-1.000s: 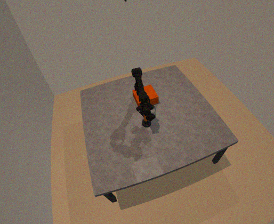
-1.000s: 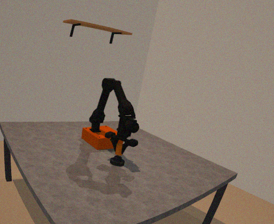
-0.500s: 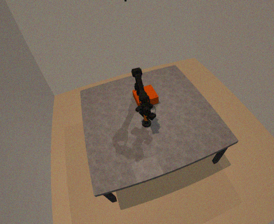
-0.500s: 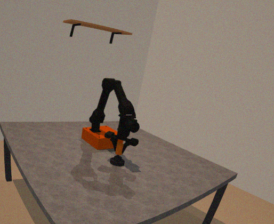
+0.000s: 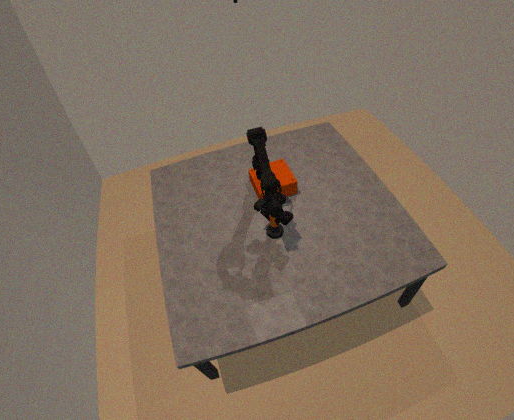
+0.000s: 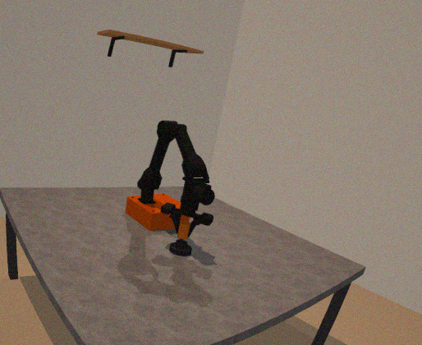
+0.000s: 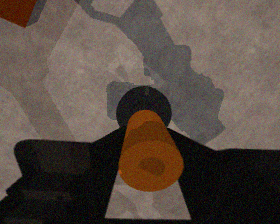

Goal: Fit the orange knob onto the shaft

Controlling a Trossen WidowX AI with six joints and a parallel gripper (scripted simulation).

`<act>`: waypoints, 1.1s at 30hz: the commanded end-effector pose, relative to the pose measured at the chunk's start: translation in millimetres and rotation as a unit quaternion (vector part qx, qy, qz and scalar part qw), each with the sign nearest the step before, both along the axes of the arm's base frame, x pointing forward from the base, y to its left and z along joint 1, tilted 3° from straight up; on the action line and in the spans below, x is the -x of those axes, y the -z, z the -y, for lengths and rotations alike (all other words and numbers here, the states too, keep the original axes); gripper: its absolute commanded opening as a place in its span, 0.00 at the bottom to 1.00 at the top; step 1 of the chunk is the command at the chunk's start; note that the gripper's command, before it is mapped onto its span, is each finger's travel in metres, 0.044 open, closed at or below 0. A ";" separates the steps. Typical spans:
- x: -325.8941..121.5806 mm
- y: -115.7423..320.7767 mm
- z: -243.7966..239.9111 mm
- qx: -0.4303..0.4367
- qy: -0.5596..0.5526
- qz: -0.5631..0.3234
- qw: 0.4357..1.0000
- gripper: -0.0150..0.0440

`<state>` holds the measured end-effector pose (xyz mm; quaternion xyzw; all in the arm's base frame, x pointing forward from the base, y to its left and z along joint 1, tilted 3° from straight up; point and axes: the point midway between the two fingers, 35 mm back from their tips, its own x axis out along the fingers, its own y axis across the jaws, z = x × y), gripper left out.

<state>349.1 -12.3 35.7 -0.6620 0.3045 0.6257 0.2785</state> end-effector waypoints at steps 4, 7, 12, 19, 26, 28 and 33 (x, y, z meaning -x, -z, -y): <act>-0.9 1.6 0.5 0.001 -0.002 0.002 1.000 0.25; -0.8 1.0 0.4 0.001 -0.002 0.002 1.000 0.25; -0.8 1.5 0.4 0.001 -0.002 0.002 1.000 0.25; -0.6 2.0 0.4 0.001 -0.002 0.002 1.000 0.25; -0.8 -2.2 0.1 0.001 -0.002 0.002 1.000 0.25; -1.0 -3.5 0.1 0.001 -0.002 0.002 1.000 0.25; -1.3 -3.8 0.2 0.003 -0.065 -0.001 0.998 0.25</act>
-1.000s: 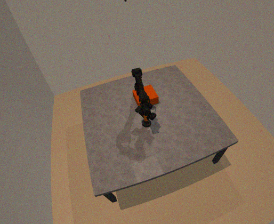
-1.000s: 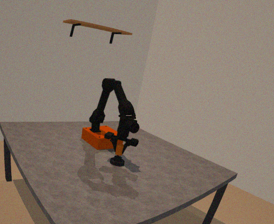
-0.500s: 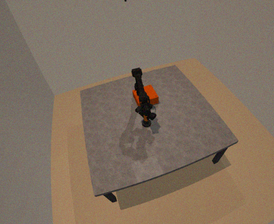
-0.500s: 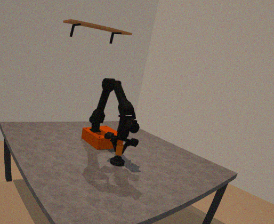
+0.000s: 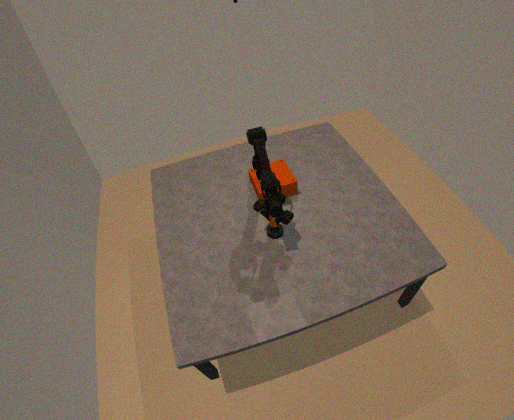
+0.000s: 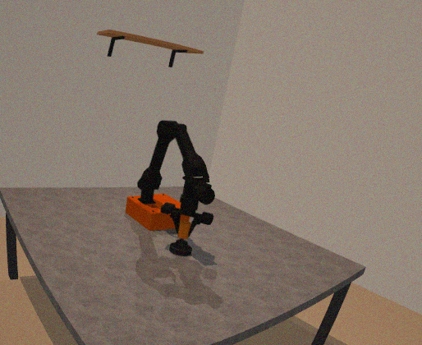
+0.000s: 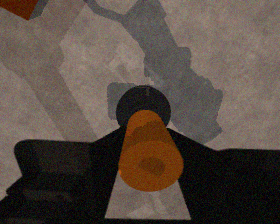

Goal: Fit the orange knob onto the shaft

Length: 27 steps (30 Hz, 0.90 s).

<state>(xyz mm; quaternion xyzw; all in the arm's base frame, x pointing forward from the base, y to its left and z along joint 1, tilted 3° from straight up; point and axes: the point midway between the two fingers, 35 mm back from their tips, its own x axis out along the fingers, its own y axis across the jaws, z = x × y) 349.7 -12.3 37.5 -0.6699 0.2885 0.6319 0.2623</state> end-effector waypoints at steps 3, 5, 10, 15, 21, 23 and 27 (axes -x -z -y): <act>-0.5 -0.8 0.2 0.004 -0.082 -0.004 0.997 0.25; -0.1 0.1 0.2 0.004 -0.082 -0.004 0.997 0.25; 0.0 1.7 0.1 0.004 -0.082 -0.004 0.997 0.25; -0.8 2.9 0.3 0.004 -0.082 -0.004 0.997 0.25; -0.6 2.8 0.5 0.004 -0.082 -0.004 0.997 0.25; -0.5 3.3 0.6 0.004 -0.082 -0.004 0.997 0.25; -0.3 3.3 0.6 0.004 -0.082 -0.004 0.997 0.25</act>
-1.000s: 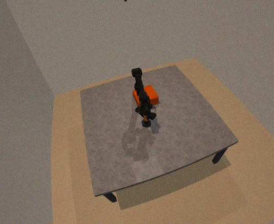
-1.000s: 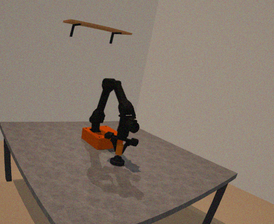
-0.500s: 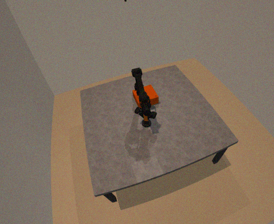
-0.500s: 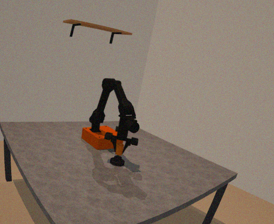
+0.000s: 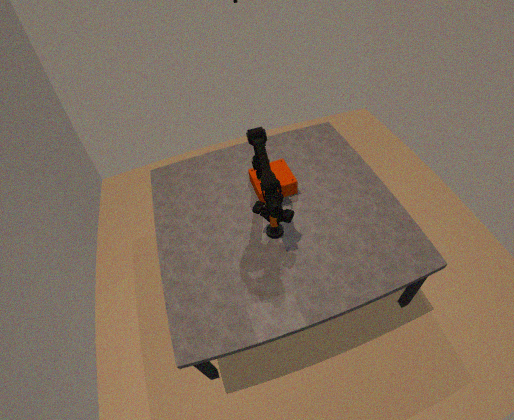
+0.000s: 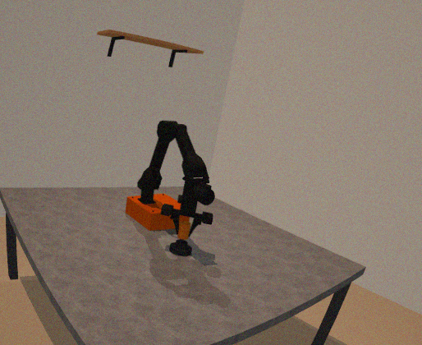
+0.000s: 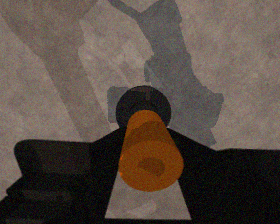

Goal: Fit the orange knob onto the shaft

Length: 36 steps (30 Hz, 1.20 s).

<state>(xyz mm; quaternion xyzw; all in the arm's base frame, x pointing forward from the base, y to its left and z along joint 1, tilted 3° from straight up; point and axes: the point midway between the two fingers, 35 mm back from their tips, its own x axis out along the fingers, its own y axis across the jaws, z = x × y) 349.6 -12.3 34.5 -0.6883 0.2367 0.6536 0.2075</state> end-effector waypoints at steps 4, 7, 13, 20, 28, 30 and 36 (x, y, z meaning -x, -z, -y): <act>-0.4 0.8 0.6 0.001 -0.002 0.001 1.000 0.25; 0.0 -2.1 0.6 0.001 -0.002 0.001 1.000 0.25; -0.4 -4.9 0.4 0.002 -0.014 0.001 1.000 0.25; -0.6 -3.3 -0.2 0.005 -0.106 -0.004 0.994 0.25; -0.8 -0.8 0.2 0.005 -0.106 -0.004 0.994 0.25; -1.1 -0.4 0.4 0.005 -0.106 -0.004 0.994 0.25; -0.9 -0.2 0.5 0.005 -0.106 -0.004 0.994 0.25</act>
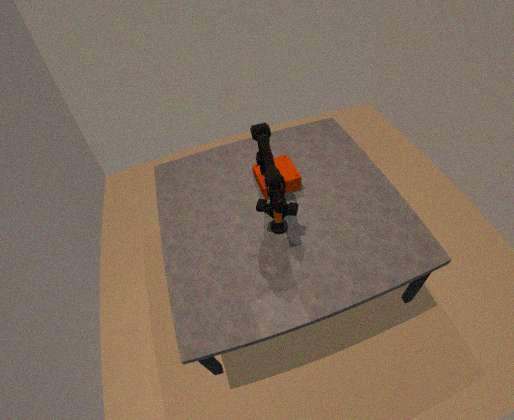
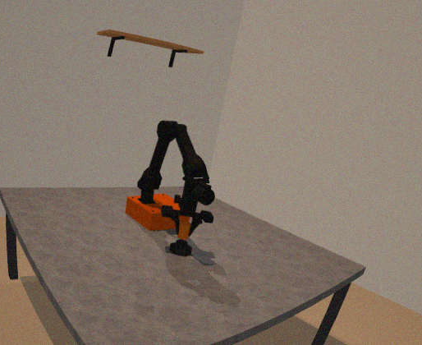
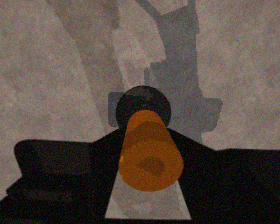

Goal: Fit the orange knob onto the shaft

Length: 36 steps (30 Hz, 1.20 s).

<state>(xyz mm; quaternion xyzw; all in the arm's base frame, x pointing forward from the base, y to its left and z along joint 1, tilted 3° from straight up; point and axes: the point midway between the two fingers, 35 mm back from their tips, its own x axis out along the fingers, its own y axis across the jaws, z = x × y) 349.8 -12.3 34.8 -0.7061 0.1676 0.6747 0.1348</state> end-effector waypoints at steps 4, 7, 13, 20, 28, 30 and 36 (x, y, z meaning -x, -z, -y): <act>-0.4 0.6 0.5 0.001 -0.002 0.001 1.000 0.25; -0.1 0.6 0.5 0.001 -0.002 0.001 1.000 0.25; 0.1 -2.0 0.2 0.001 -0.002 0.001 1.000 0.25; -0.2 -4.6 -0.1 0.002 -0.029 0.000 1.000 0.25; 0.2 -1.7 -0.1 0.005 -0.107 -0.004 0.994 0.25; 0.2 -1.6 -0.1 0.005 -0.107 -0.004 0.994 0.25; -0.8 0.0 0.1 0.005 -0.107 -0.004 0.994 0.25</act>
